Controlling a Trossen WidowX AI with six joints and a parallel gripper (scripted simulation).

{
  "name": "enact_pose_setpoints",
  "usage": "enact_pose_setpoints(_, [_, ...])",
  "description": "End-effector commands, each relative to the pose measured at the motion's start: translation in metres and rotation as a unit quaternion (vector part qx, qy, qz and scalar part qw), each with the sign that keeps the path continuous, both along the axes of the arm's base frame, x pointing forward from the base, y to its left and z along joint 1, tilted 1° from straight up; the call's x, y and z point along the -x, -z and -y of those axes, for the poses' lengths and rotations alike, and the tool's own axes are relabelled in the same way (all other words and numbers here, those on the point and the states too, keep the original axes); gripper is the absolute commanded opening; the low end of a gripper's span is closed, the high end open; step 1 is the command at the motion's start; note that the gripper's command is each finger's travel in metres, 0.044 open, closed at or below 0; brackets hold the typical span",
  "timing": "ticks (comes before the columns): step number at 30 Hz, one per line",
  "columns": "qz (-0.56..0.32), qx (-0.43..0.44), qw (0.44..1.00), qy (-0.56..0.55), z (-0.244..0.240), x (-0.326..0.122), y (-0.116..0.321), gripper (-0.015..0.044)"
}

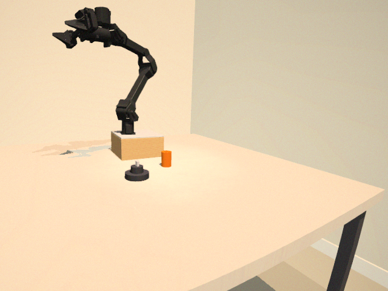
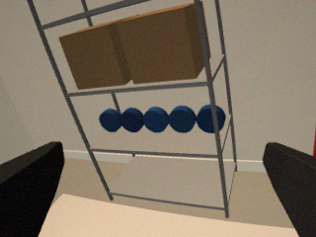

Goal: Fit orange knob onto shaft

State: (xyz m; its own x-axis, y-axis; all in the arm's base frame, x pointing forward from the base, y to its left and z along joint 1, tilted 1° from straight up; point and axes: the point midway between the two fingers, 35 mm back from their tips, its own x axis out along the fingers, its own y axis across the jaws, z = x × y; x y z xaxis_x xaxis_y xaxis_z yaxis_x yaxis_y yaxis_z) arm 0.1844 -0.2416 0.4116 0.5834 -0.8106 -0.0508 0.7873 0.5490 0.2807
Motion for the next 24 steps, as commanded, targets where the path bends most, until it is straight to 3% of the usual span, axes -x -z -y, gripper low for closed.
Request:
enact_pose_setpoints(1, [-0.089,-0.022,0.993,-0.080,-0.017,-0.045,0.043,0.0440])
enact_pose_setpoints(7, [-0.233,-0.026,0.946,-0.223,-0.071,-0.105,0.108,0.0440])
enact_pose_setpoints(12, [-0.352,-0.002,0.870,-0.344,-0.131,-0.134,0.163,0.0440])
enact_pose_setpoints(18, [-0.476,0.051,0.734,-0.482,-0.211,-0.141,0.224,0.0440])
enact_pose_setpoints(24, [-0.568,0.124,0.547,-0.602,-0.291,-0.114,0.281,0.0440])
